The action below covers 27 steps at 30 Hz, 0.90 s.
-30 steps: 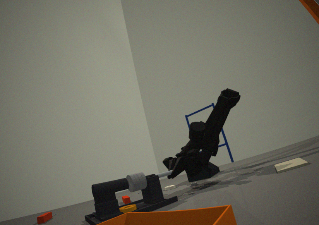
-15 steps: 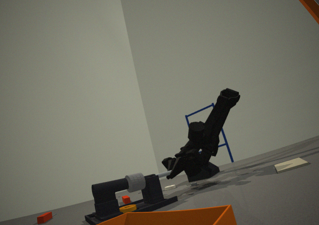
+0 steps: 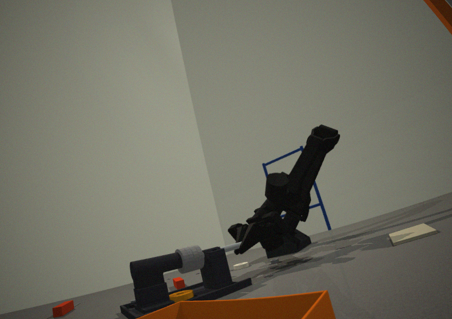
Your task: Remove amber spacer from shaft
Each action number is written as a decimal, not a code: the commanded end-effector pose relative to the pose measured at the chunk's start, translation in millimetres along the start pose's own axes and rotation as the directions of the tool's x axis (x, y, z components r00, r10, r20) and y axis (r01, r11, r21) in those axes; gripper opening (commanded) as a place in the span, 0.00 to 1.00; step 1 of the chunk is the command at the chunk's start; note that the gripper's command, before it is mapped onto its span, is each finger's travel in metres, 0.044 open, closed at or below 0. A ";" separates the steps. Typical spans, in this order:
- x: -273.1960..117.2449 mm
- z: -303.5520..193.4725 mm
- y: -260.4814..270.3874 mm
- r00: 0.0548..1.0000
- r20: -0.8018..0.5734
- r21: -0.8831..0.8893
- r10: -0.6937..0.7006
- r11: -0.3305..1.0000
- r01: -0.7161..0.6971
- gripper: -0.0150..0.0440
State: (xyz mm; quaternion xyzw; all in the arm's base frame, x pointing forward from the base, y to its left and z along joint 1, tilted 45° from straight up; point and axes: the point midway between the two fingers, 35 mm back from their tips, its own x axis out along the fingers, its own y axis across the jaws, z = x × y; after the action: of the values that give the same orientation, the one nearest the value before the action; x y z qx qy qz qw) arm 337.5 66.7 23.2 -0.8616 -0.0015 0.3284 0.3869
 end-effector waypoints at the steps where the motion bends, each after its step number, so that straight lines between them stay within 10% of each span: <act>1: 2.2 -2.2 -0.8 1.000 -0.003 -0.003 0.000 1.000 0.000 0.25; 27: 9.3 -6.5 -0.9 1.000 -0.003 -0.003 0.000 1.000 0.000 0.25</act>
State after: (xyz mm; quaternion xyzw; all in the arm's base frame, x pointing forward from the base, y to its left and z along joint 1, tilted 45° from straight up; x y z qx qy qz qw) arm 345.7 65.7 21.3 -0.8615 -0.0015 0.3284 0.3874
